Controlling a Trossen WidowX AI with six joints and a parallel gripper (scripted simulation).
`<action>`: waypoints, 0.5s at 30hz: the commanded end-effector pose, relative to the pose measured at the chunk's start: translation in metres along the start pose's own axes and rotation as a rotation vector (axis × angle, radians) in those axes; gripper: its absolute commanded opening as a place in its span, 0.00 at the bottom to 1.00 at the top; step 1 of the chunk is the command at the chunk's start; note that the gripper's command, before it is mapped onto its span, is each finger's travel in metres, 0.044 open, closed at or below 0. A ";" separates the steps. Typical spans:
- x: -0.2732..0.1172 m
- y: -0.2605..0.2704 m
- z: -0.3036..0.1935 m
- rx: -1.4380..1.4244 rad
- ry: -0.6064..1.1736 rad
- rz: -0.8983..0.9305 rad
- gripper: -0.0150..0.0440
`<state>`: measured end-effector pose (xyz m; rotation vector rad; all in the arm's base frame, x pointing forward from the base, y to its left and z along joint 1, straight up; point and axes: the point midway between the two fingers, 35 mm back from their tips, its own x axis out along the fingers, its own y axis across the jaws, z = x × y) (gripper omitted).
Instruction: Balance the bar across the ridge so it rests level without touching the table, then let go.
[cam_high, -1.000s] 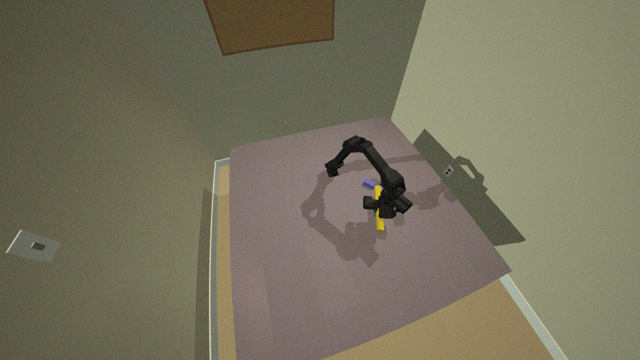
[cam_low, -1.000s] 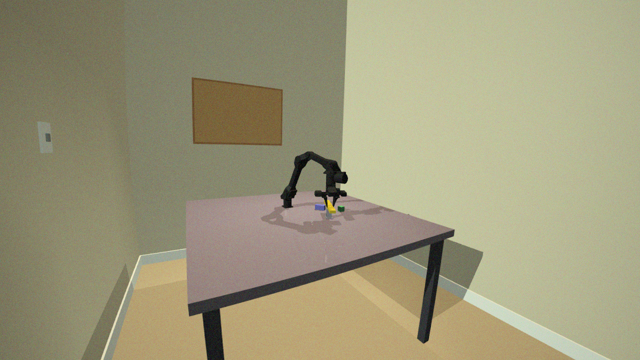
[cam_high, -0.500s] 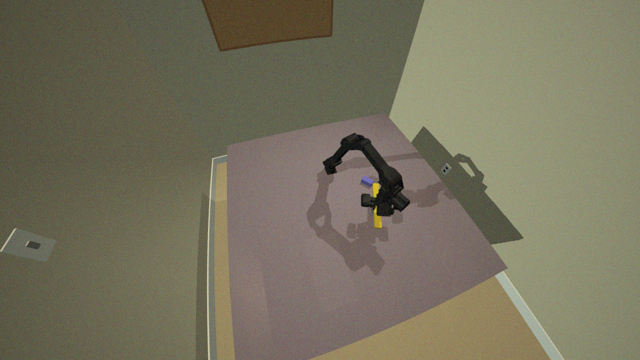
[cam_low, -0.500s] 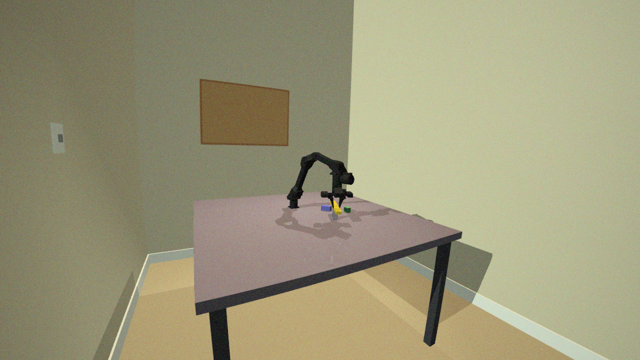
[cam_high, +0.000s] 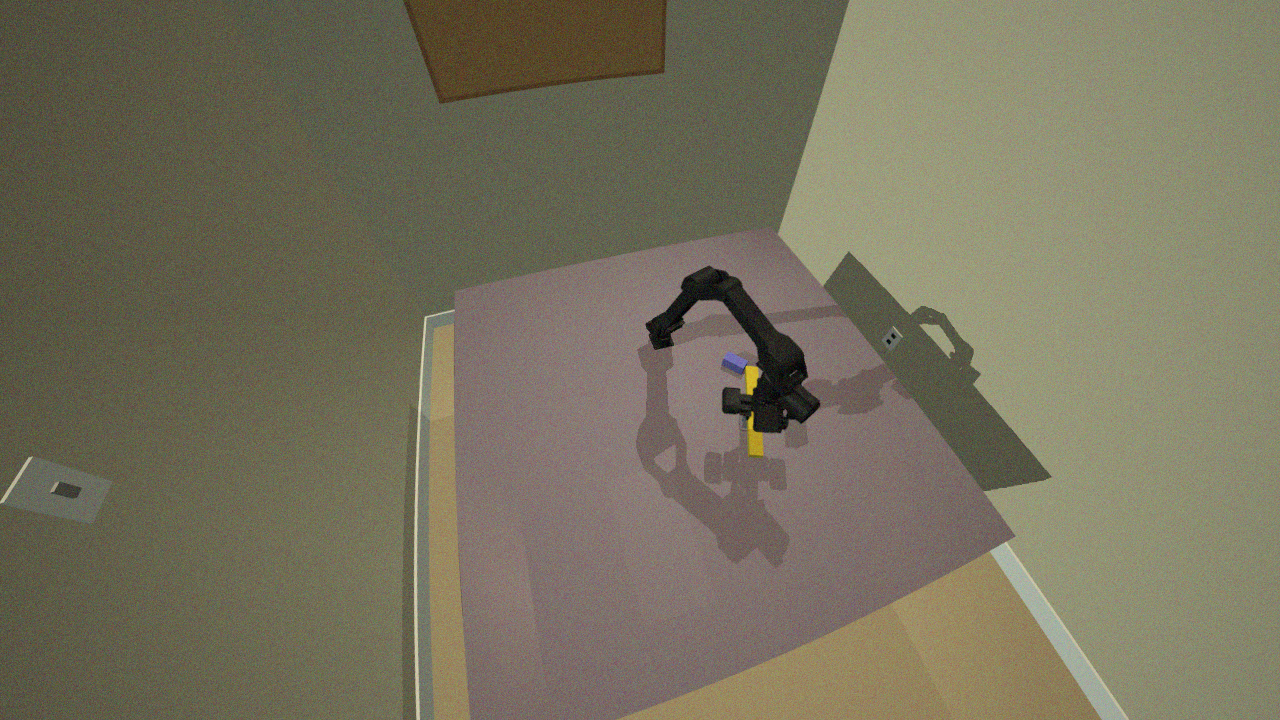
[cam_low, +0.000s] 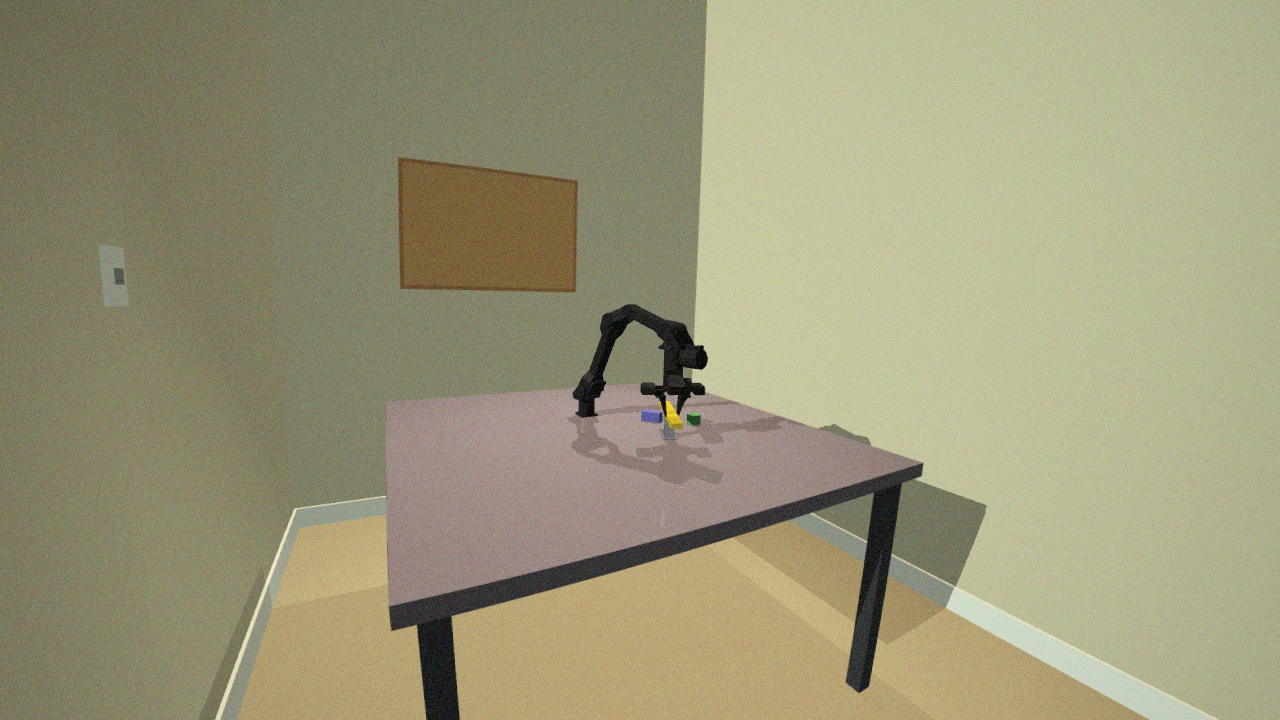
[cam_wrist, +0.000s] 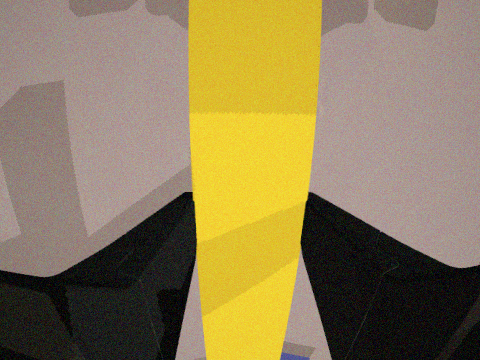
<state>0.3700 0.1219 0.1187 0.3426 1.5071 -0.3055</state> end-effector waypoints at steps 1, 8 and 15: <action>0.000 0.000 0.000 0.000 0.000 0.000 0.25; 0.000 0.000 0.000 0.000 0.000 0.000 0.39; 0.000 0.000 0.000 0.000 0.000 0.000 0.54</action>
